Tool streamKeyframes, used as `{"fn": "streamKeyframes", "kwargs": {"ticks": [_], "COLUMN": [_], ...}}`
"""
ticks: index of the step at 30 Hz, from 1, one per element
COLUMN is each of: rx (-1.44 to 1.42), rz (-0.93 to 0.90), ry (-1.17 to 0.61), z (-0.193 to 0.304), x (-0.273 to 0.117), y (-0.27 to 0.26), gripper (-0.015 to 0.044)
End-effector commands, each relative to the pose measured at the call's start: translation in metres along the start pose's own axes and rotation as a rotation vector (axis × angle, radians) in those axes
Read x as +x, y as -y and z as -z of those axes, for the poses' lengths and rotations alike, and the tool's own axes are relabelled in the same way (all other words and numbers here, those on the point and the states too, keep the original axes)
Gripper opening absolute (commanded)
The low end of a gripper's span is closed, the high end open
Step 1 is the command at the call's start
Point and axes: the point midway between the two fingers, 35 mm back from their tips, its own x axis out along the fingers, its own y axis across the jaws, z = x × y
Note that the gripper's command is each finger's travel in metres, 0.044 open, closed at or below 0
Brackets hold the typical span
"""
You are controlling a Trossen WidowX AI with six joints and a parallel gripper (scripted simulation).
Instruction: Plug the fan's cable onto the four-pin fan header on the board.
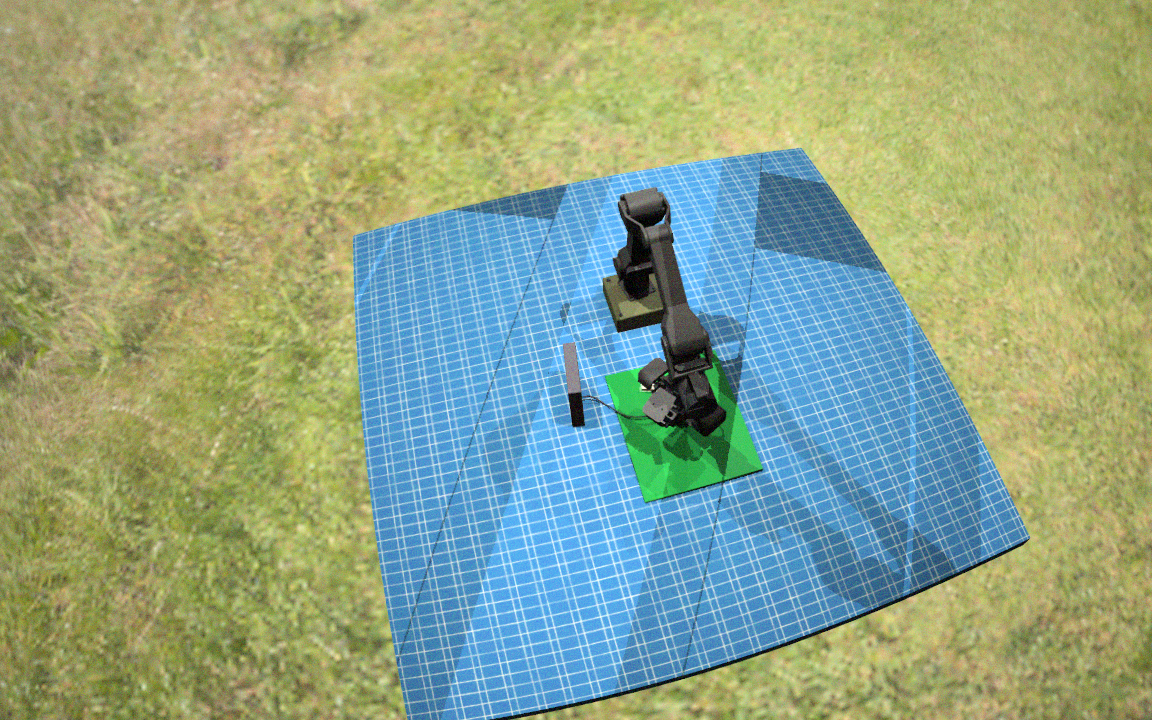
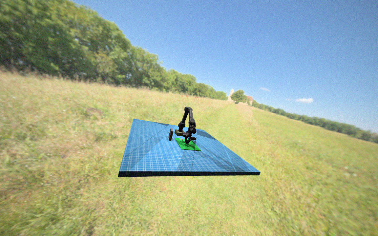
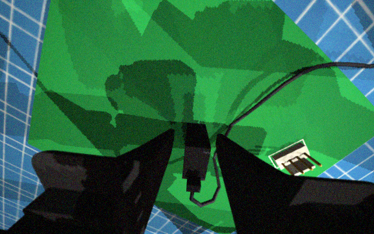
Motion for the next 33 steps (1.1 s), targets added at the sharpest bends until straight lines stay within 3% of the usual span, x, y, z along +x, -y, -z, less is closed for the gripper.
{"fn": "streamKeyframes", "kwargs": {"ticks": [1, 4, 8, 13, 20, 33], "rx": [0.000, 0.000, 0.000, -0.004, -0.027, -0.475], "rz": [-0.001, -0.001, -0.001, 0.000, 0.000, 0.000], "ry": [0.000, 0.000, 0.000, -0.006, -0.006, -0.007], "z": [0.000, 0.000, 0.000, 0.000, -0.001, 0.001], "x": [0.000, 0.000, -0.003, -0.050, -0.049, -0.051], "y": [0.000, 0.000, -0.001, 0.000, 0.001, 0.021], "gripper": [0.0072, 0.0000, 0.0000, 0.0000, 0.0000, 0.0000]}}
